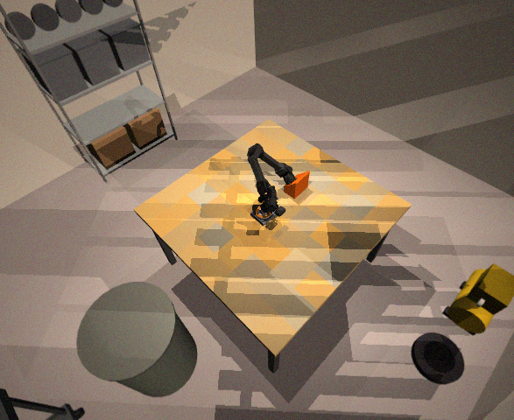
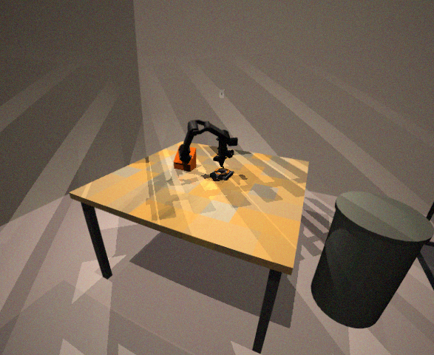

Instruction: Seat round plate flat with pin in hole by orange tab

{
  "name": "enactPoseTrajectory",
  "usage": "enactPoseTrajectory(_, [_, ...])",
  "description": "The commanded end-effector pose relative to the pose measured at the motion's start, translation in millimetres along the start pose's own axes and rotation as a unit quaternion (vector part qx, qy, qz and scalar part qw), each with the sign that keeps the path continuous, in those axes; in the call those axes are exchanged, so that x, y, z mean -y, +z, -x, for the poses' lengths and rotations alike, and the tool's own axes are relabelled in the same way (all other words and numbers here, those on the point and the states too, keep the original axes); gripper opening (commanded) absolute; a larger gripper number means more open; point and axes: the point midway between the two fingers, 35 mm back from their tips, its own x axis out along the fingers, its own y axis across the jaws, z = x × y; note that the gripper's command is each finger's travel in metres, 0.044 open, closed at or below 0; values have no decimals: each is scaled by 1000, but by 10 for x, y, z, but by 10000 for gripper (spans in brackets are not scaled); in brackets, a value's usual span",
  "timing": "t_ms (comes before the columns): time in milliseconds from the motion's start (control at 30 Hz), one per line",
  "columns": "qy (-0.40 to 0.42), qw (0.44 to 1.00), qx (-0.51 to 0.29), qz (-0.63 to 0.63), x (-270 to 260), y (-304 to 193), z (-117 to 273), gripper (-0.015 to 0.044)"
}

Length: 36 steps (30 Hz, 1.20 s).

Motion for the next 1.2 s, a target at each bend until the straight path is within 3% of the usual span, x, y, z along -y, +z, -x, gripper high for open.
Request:
enactPoseTrajectory(0, [2,1000,2,-2,-17,48,11,0])
enactPoseTrajectory(467, [2,1000,2,-2,-32,127,-1,0])
enactPoseTrajectory(767, [3,1000,2,-2,-14,88,428,0])
enactPoseTrajectory(1167, [0,1000,3,2,-19,90,345,0])
